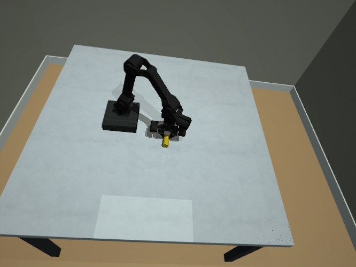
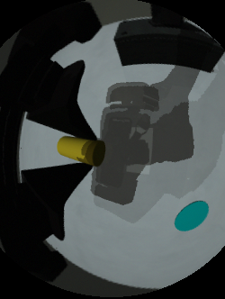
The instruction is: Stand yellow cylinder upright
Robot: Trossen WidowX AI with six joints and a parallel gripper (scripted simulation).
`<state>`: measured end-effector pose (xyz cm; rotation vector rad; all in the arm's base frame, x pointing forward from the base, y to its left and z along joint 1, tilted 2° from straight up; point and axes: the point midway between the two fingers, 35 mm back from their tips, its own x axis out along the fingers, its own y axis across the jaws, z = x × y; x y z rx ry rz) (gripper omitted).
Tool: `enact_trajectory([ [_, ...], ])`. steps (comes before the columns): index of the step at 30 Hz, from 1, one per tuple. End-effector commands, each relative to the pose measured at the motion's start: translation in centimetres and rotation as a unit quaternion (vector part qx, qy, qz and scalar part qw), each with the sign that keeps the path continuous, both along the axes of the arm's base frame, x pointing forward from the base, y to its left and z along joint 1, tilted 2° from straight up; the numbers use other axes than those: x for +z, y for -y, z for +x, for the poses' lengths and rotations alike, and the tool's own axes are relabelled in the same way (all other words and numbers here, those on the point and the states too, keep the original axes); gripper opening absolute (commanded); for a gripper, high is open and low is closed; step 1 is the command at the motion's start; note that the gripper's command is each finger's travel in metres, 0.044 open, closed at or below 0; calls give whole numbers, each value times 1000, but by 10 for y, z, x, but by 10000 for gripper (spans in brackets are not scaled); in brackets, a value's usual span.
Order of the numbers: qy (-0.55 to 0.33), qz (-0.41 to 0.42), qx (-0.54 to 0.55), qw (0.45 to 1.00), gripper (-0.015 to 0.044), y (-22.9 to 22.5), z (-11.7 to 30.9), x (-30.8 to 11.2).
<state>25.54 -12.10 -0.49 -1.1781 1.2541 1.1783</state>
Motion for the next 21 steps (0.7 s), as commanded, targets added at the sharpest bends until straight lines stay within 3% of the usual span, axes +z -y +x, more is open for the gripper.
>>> enact_trajectory([
  [1, -1, -1, 2, 1000, 105, 0, 0, -1],
  [21, 0, -2, 2, 1000, 105, 2, 6, 51],
])
